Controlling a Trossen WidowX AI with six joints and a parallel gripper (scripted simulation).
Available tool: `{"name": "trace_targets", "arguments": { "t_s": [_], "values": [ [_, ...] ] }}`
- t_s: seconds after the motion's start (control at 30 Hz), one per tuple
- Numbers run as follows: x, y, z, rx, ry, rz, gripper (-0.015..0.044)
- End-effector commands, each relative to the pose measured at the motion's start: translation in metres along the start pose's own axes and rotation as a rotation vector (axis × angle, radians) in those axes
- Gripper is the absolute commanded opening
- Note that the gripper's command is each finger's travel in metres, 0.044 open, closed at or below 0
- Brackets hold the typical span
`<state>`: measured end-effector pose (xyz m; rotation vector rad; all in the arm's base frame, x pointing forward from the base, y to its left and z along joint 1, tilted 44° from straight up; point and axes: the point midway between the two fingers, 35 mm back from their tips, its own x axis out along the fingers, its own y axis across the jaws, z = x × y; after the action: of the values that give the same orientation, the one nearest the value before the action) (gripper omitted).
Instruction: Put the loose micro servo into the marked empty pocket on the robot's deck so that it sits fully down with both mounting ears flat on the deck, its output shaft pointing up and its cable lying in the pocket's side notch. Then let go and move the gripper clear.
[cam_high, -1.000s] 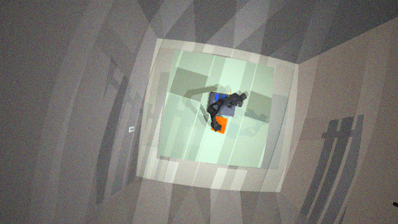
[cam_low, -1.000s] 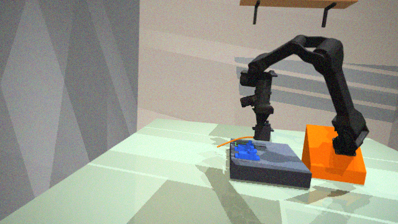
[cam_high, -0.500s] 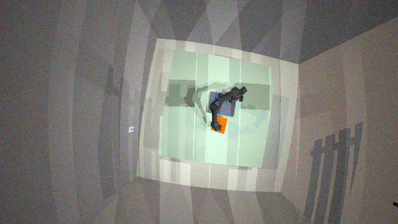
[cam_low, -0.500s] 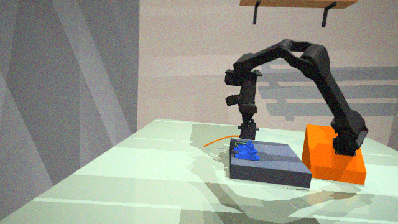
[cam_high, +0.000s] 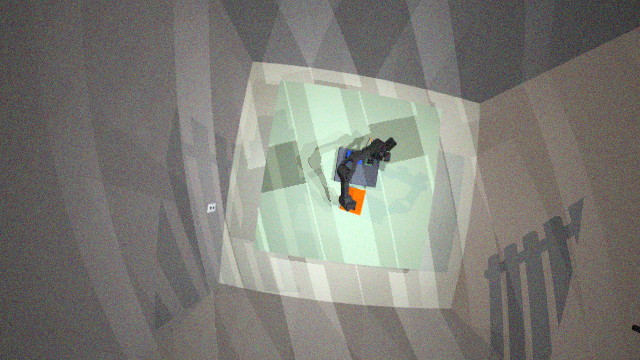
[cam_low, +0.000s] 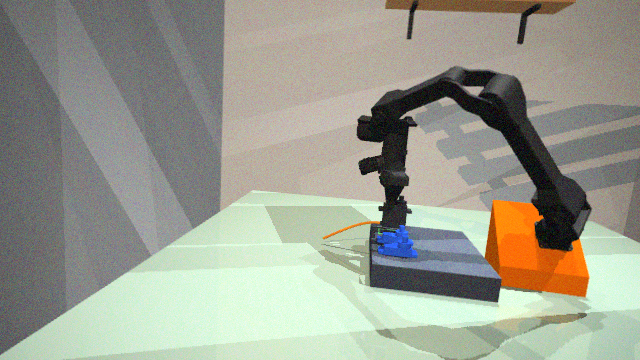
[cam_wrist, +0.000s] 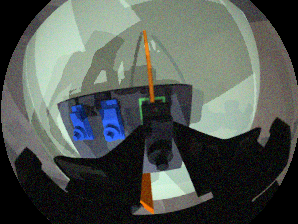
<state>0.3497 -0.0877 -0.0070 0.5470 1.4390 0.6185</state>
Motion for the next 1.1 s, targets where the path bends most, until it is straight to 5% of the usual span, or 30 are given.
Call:
{"name": "trace_targets", "arguments": {
  "t_s": [0.0,1.07],
  "values": [
    [0.005,-0.001,0.000,0.008,-0.005,0.003,0.0000],
    [0.026,-0.001,0.000,0.008,-0.005,0.004,0.0000]
  ]
}}
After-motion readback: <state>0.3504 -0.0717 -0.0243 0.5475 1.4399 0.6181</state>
